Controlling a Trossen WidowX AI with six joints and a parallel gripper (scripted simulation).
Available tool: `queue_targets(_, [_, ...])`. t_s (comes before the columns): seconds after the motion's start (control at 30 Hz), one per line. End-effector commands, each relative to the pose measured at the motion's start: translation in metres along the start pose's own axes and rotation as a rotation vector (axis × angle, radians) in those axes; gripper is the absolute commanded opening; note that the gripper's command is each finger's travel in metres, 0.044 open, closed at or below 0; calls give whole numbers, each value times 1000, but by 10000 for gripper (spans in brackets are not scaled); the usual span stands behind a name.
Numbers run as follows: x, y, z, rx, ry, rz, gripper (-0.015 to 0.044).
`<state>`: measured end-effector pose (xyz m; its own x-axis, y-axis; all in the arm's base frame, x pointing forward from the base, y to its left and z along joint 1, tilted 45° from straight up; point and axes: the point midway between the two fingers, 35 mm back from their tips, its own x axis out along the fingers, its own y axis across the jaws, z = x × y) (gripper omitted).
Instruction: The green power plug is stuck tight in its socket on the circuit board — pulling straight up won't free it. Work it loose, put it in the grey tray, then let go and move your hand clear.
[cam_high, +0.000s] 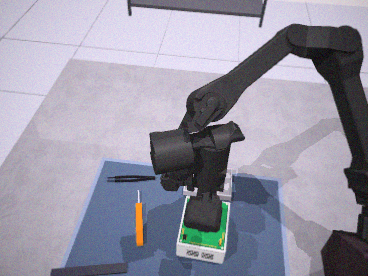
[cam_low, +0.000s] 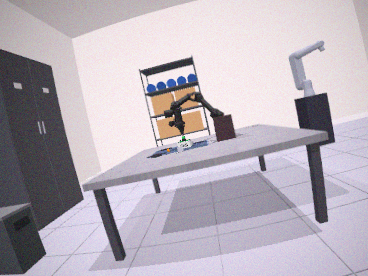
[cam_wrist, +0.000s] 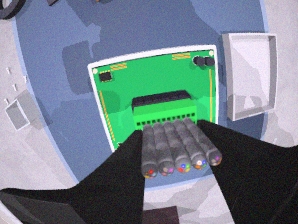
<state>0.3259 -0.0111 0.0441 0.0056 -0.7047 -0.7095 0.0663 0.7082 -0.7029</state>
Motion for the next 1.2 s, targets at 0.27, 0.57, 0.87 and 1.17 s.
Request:
queue_targets(0.27, [0,1,1,-3,-3,3,0])
queue_targets(0.57, [-12,2,1,-3,-3,-5,0])
queue_targets(0.87, [-21,7,1,-3,-3,-67,0])
queue_targets(1.17, [-23,-11,1,-3,-3,138,0])
